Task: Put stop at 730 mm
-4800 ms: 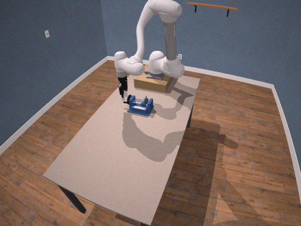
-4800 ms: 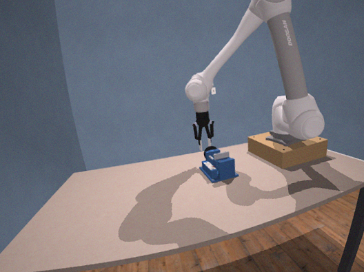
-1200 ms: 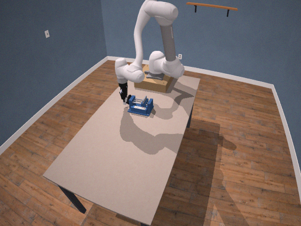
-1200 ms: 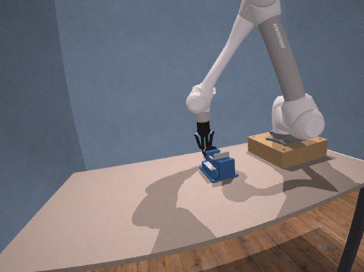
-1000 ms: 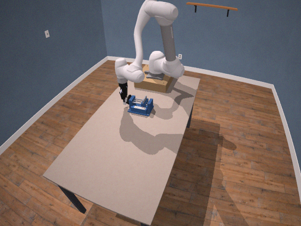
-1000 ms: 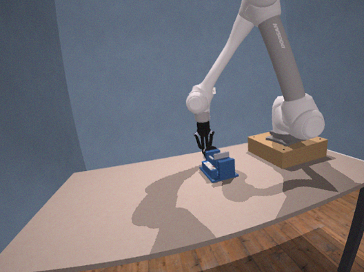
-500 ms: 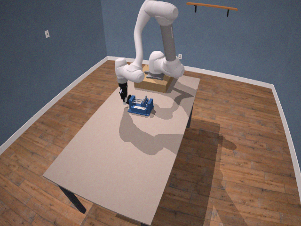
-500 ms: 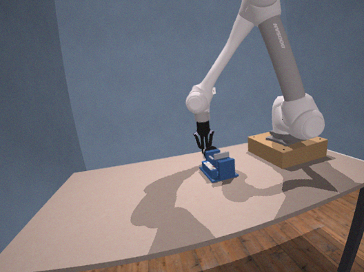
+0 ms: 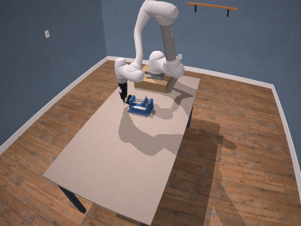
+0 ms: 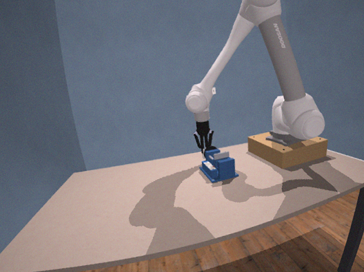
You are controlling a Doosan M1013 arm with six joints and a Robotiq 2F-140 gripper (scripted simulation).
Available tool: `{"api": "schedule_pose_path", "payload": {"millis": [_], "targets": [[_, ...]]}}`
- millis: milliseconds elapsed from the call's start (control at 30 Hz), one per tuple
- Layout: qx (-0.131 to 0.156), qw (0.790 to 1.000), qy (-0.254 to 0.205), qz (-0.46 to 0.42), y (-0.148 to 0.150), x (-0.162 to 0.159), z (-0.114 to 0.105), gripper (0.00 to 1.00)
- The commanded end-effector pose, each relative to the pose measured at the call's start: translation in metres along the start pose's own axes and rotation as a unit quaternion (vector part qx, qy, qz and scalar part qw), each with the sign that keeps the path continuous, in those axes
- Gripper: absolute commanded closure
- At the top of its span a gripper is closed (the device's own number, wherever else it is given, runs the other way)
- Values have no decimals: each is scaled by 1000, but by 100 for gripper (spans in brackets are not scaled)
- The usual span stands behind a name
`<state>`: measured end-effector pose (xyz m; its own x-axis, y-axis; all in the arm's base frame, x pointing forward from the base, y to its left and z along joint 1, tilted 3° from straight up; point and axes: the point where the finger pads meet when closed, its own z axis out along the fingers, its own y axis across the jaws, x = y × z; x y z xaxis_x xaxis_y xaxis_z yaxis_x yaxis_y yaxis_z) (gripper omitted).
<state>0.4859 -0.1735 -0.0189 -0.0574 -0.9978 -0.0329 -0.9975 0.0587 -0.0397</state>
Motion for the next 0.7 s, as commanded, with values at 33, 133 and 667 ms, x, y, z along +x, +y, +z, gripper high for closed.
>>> {"api": "schedule_pose_path", "payload": {"millis": [33,133,667], "targets": [[0,1000,0,0,-1,0,-1,96],[0,1000,0,0,-2,0,-2,96],[0,1000,0,0,-4,0,-7,96]]}}
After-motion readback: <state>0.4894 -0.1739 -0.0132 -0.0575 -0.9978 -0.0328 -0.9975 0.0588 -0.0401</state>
